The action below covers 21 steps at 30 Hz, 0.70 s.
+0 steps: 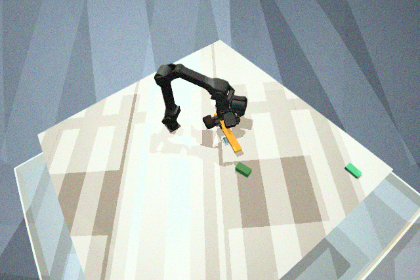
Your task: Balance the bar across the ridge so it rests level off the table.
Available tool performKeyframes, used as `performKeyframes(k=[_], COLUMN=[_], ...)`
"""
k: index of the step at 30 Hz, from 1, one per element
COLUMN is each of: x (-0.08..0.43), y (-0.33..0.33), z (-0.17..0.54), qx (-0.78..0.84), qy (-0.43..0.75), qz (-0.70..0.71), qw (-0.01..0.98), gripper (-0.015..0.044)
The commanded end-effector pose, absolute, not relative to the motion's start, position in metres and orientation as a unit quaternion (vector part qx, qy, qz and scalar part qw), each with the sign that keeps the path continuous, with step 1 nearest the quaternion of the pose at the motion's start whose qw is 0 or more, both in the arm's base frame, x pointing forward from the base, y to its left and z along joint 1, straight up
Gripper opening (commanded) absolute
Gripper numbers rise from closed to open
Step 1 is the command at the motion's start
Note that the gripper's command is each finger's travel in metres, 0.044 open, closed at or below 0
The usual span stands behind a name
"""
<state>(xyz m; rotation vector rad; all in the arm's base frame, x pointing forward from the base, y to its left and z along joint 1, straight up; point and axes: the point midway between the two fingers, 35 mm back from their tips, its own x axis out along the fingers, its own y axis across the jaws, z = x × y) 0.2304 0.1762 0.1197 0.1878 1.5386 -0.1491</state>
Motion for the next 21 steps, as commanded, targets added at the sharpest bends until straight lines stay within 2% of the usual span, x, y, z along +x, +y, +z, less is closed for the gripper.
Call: performKeyframes(k=[1,21], x=[0.2297,0.2298], y=[0.175,0.1743], z=[0.1109,0.1033], qx=[0.084,0.084], qy=[0.696,0.696], qz=[-0.07,-0.07], qw=[0.71,0.71], gripper=[0.0,0.0])
